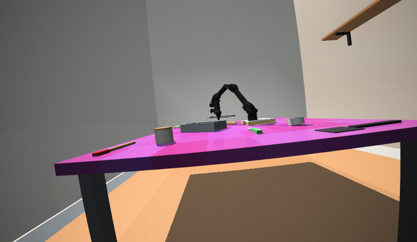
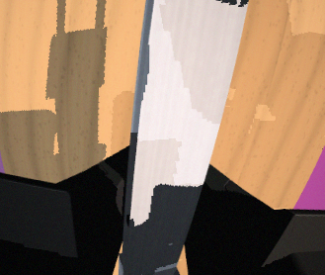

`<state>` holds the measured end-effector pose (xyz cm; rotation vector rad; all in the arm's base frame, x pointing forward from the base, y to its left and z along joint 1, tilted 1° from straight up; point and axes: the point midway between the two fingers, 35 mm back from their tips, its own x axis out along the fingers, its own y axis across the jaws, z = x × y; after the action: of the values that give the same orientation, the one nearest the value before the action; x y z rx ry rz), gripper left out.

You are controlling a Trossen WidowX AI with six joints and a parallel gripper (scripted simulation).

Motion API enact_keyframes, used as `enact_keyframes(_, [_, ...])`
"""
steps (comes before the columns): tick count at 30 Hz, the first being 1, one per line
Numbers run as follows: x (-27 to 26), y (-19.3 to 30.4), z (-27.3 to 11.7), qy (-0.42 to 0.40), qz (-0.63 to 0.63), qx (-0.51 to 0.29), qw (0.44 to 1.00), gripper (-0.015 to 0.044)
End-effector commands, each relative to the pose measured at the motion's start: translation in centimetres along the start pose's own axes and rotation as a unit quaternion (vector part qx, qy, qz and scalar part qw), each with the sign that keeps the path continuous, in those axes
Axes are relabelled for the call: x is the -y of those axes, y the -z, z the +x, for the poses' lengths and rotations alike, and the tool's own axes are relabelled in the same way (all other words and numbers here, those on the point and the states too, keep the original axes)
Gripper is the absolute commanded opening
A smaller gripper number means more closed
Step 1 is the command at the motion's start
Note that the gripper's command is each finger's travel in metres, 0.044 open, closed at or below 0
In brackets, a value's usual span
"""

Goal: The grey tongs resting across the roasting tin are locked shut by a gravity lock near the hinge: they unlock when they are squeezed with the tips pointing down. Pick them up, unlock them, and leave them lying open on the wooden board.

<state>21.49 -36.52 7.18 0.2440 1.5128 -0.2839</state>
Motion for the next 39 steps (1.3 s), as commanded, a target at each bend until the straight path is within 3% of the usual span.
enact_keyframes(1, [0.0, 0.1, 0.5, 0.003, 0.002, 0.0, 1.0, -0.015])
enact_keyframes(6, [0.0, 0.1, 0.6, 0.003, 0.002, 0.0, 1.0, -0.015])
enact_keyframes(28, [-0.1, 0.1, 0.6, 0.0, 0.0, -0.001, 1.0, 0.0427])
enact_keyframes(34, [-1.0, -0.1, -0.2, 0.0, 0.0, -0.001, 1.0, 0.044])
enact_keyframes(39, [-6.4, -1.1, -4.4, -0.001, 0.001, 0.001, 1.0, 0.044])
